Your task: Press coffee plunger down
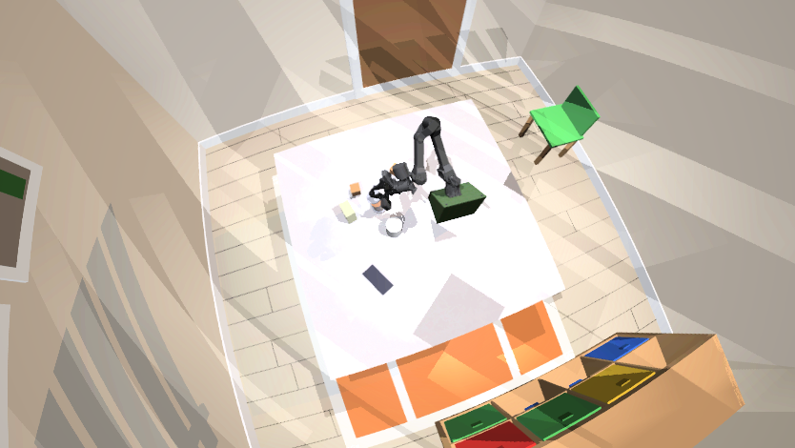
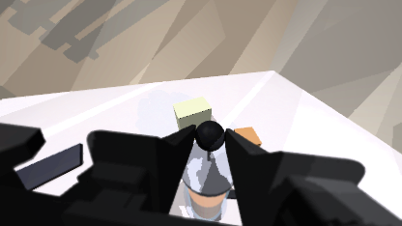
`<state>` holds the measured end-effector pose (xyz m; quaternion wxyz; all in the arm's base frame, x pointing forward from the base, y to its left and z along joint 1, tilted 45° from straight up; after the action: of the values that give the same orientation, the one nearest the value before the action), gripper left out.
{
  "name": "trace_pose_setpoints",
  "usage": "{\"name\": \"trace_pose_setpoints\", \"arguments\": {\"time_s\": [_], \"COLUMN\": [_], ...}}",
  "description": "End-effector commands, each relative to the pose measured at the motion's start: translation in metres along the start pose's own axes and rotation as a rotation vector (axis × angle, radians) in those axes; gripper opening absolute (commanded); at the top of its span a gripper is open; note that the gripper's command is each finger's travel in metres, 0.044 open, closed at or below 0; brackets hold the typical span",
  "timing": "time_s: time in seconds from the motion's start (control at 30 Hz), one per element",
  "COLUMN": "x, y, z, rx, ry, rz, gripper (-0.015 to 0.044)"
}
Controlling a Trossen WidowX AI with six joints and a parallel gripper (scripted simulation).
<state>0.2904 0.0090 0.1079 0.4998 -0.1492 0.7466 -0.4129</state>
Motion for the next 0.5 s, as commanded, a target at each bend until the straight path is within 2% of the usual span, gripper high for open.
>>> {"name": "trace_pose_setpoints", "arguments": {"time_s": [0.0, 0.47], "x": [0.0104, 0.0067], "y": [0.0015, 0.0022], "z": [0.0059, 0.0097], "rx": [0.0, 0.0], "ry": [0.047, 0.047], "rz": [-0.024, -0.024], "gripper": [0.0122, 0.0122]}}
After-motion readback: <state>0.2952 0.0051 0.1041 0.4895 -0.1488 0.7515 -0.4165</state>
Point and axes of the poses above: the point midway between the two fingers, 35 mm back from their tips, its own z axis out along the fingers, its own y axis across the jaws, x = y × z, the point moved 8 cm from there along -z, back along the fingers, and after that the axes turned 9 degrees about -z, right-handed, at the moved point
